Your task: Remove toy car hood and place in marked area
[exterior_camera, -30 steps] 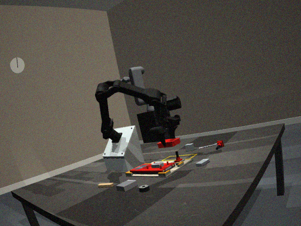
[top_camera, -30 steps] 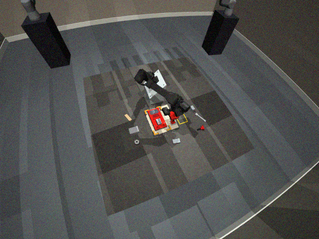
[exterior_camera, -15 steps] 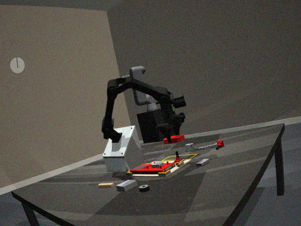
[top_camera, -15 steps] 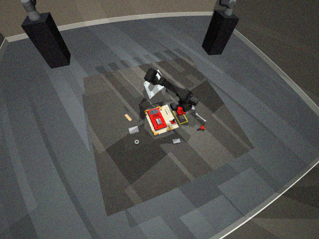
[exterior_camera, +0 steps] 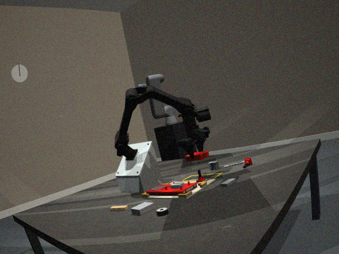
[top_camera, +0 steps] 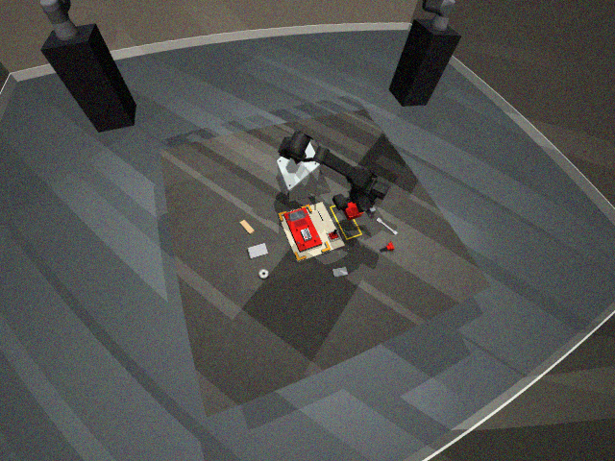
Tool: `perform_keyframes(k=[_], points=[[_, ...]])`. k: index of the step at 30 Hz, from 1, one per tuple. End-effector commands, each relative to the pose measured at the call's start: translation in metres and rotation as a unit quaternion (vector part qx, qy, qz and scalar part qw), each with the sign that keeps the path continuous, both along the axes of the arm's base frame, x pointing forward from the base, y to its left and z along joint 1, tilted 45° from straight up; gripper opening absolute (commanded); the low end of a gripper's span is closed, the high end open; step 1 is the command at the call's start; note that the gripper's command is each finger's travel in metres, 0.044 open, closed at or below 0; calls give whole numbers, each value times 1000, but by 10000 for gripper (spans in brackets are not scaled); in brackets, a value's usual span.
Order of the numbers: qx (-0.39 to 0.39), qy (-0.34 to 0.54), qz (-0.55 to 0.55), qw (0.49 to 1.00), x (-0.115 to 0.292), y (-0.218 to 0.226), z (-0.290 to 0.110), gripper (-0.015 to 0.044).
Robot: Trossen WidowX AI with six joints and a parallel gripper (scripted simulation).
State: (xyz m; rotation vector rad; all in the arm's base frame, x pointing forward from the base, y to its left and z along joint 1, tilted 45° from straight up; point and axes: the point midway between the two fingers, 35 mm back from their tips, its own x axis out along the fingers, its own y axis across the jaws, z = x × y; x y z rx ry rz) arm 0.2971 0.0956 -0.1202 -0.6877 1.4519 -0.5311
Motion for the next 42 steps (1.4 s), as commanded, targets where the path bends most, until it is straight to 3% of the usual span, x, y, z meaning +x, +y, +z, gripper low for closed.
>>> perform_keyframes(k=[1, 42], points=[[1, 1, -2, 1000, 0, -2, -4, 0], [1, 1, -2, 1000, 3, -24, -27, 0]])
